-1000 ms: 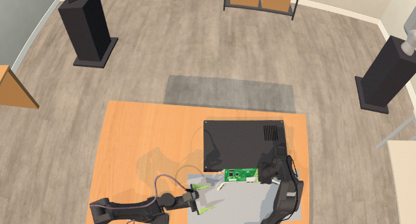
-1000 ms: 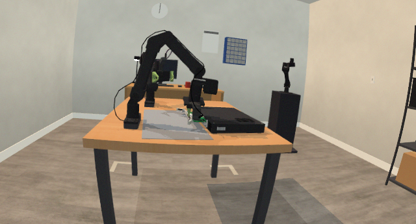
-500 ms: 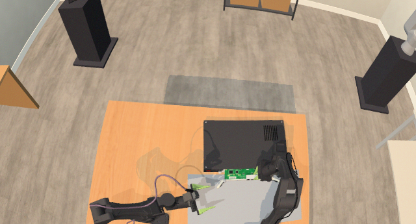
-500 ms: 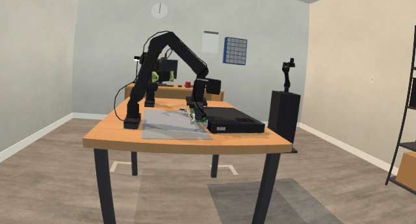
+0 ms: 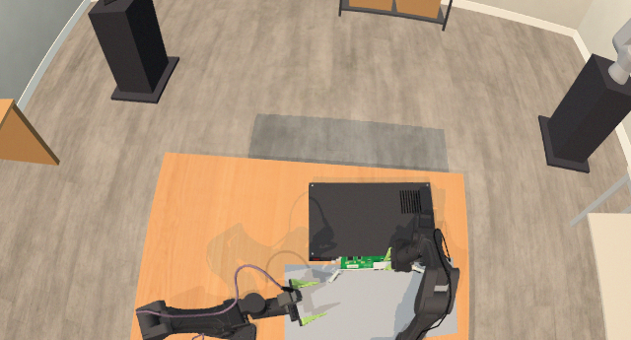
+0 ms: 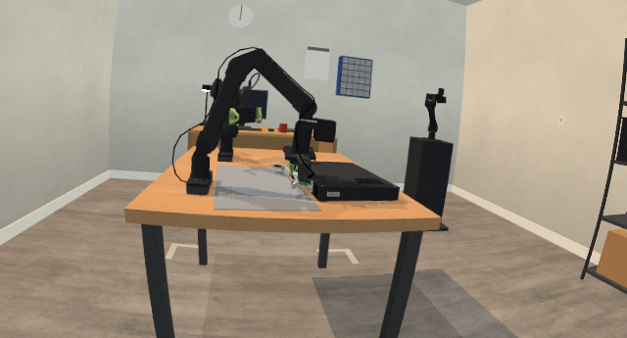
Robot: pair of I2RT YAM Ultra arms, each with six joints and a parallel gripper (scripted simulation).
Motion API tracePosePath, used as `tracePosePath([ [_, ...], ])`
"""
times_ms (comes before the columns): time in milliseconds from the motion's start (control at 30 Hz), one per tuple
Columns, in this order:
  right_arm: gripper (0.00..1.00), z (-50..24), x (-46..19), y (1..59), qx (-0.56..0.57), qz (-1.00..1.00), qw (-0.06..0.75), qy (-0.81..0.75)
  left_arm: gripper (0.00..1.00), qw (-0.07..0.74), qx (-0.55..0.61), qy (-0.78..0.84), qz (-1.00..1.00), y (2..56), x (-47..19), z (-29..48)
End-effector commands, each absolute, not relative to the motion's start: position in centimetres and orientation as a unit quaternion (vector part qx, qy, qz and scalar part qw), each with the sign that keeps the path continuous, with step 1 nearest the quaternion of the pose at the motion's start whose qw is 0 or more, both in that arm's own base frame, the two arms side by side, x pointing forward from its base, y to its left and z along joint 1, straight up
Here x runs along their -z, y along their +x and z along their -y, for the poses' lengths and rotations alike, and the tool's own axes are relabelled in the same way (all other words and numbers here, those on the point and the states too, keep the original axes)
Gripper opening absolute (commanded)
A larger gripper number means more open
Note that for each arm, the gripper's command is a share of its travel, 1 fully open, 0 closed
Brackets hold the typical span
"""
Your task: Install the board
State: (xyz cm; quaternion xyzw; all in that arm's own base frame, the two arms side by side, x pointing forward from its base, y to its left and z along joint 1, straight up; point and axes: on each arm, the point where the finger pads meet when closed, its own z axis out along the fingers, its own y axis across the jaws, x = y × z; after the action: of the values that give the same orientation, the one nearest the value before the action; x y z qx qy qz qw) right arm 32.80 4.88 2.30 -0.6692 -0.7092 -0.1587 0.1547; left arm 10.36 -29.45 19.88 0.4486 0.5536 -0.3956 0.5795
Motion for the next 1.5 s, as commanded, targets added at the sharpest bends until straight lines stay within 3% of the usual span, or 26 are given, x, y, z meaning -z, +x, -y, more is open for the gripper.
tracePosePath([
  [0,0.32,-4.6,-4.0,33.4,0.18,0.711,0.139,-0.665,1.0,0.577,0.392,0.449,-0.558,10.5,-19.5,29.2],
  [433,0.32,-3.5,-6.4,33.3,0.186,0.712,0.127,-0.665,1.0,0.577,0.392,0.449,-0.558,10.5,-19.5,29.2],
  [533,0.64,-3.1,-6.7,33.8,0.18,0.712,0.128,-0.666,1.0,0.577,0.392,0.449,-0.558,10.5,-19.5,29.2],
  [700,0.64,-1.5,-10.1,33.8,0.179,0.714,0.122,-0.666,1.0,0.577,0.392,0.449,-0.558,10.5,-19.5,29.2],
  [1033,0.64,-2.3,-8.5,33.0,0.167,0.712,0.148,-0.665,1.0,0.577,0.392,0.449,-0.558,10.5,-19.5,29.2],
  [1133,0.32,-1.6,-8.5,32.5,0.149,0.733,0.134,-0.65,0.66,0.564,0.375,0.444,-0.587,11.2,-18.2,28.9],
  [1233,0.32,0.2,-7.6,31.6,0.11,0.776,0.108,-0.612,0.32,0.538,0.341,0.436,-0.635,12.7,-16.7,29.0],
  [1467,0.32,3.4,-6.9,30.7,0.045,0.851,0.064,-0.519,0.32,0.489,0.267,0.417,-0.718,15.5,-14.4,29.1],
])
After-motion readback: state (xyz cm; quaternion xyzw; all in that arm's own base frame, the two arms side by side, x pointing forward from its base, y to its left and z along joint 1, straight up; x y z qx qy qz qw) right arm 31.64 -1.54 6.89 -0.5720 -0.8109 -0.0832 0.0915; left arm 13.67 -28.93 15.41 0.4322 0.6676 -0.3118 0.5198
